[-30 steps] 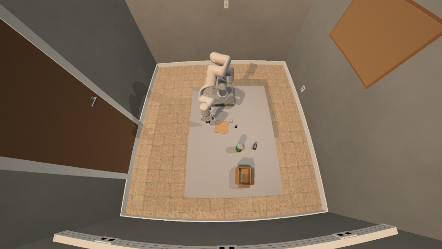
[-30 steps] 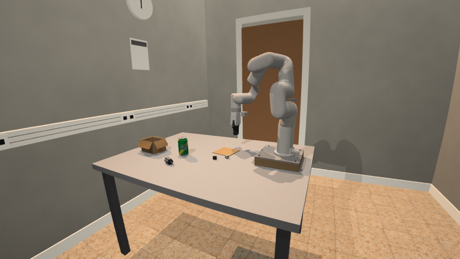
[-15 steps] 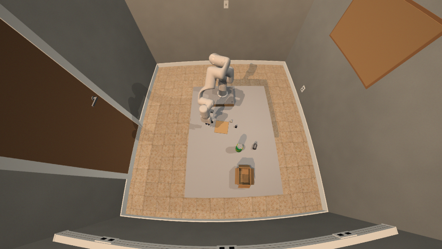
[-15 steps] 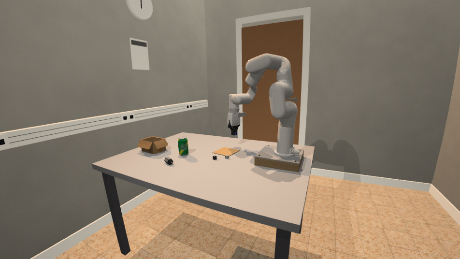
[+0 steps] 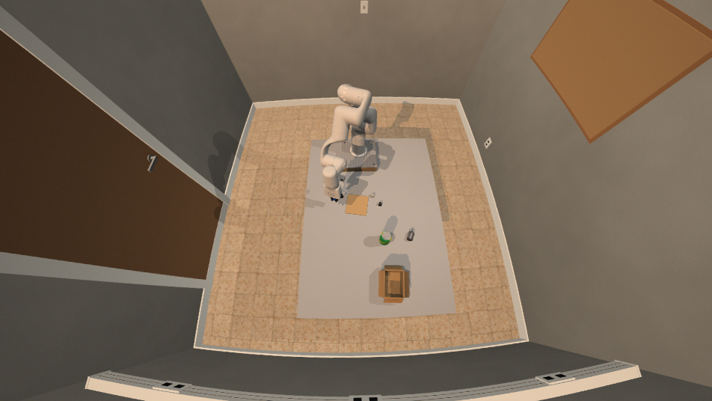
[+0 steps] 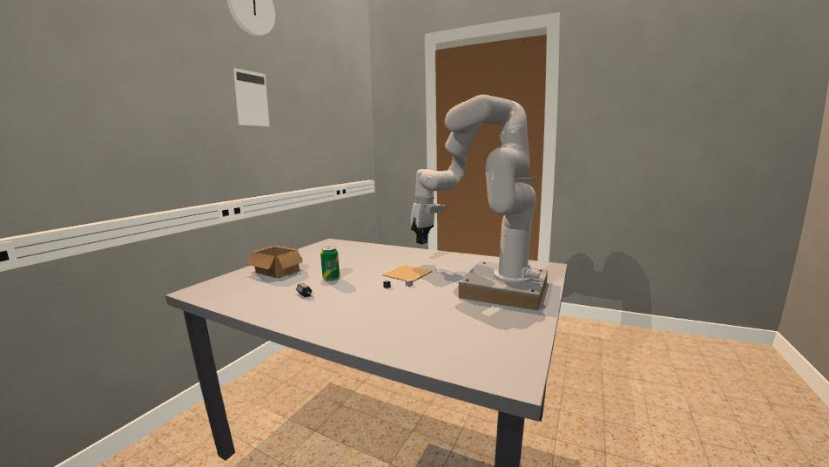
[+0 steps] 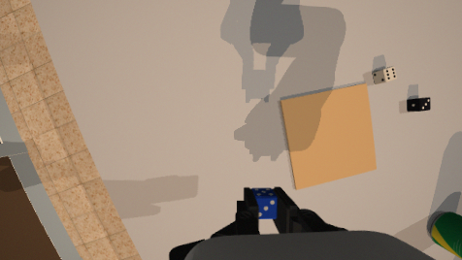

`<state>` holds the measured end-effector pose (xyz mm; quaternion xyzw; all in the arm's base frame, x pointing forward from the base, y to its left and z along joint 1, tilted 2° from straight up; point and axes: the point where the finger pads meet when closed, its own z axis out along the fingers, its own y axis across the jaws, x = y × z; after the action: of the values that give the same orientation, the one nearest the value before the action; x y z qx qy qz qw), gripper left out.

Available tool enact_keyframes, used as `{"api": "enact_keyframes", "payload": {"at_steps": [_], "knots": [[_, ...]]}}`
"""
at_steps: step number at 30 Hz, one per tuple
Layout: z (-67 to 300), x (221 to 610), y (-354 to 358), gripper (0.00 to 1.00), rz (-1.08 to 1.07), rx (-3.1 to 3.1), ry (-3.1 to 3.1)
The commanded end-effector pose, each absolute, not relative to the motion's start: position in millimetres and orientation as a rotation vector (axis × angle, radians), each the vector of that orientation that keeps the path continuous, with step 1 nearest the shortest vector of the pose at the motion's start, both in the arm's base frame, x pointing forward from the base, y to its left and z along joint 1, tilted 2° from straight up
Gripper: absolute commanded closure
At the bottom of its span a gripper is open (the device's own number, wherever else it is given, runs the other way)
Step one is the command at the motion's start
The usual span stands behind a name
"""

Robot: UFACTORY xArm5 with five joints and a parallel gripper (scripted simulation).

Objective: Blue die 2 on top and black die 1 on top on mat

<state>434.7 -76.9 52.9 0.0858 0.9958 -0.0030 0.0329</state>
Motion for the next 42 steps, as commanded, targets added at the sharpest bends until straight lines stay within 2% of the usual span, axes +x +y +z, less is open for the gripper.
{"api": "enact_keyframes", "payload": {"at_steps": [1, 30, 42], "knots": [[53.5, 434.1, -76.6, 0.85, -0.031, 0.246, 2.893], [53.4, 427.5, -74.8, 0.85, -0.102, 0.176, 2.256], [53.7, 425.5, -74.4, 0.85, -0.108, 0.169, 2.195]]}}
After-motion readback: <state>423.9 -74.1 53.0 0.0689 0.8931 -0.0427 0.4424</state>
